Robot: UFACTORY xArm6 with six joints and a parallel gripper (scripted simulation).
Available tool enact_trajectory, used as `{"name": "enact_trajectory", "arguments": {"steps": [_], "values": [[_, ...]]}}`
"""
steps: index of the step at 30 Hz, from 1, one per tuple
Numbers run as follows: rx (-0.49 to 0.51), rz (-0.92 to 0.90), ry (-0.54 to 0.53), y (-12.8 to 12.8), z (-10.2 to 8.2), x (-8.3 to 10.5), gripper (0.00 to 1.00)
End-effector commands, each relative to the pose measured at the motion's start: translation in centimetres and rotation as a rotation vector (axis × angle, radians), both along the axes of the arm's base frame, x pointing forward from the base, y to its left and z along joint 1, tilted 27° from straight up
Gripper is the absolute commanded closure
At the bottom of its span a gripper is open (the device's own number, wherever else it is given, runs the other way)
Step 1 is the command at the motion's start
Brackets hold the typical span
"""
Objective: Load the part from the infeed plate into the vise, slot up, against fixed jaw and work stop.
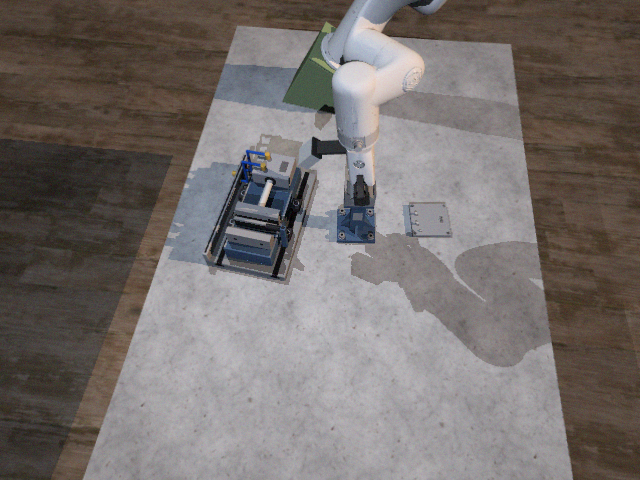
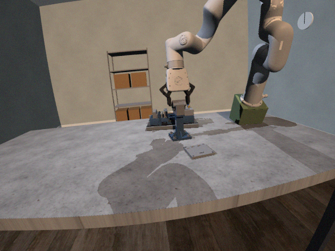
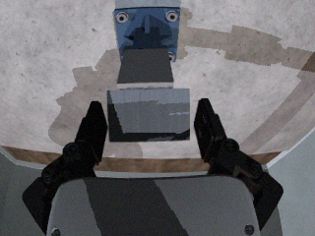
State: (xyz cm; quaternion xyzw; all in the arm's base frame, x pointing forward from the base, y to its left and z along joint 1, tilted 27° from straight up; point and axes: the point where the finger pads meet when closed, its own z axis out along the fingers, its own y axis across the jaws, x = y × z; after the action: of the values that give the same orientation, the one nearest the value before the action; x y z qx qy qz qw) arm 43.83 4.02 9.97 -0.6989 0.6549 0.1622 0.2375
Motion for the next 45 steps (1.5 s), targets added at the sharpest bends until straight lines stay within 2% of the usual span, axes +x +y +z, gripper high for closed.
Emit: {"name": "enact_trajectory", "arguments": {"steps": [1, 23, 45], "values": [[-0.069, -0.01, -0.002, 0.01, 0.12, 0.08, 0.11], [-0.298, -0.037, -0.009, 0.25, 0.22, 0.05, 0.11], [-0.457, -0.057, -0.014, 0.43, 0.26, 0.05, 0.11]]}}
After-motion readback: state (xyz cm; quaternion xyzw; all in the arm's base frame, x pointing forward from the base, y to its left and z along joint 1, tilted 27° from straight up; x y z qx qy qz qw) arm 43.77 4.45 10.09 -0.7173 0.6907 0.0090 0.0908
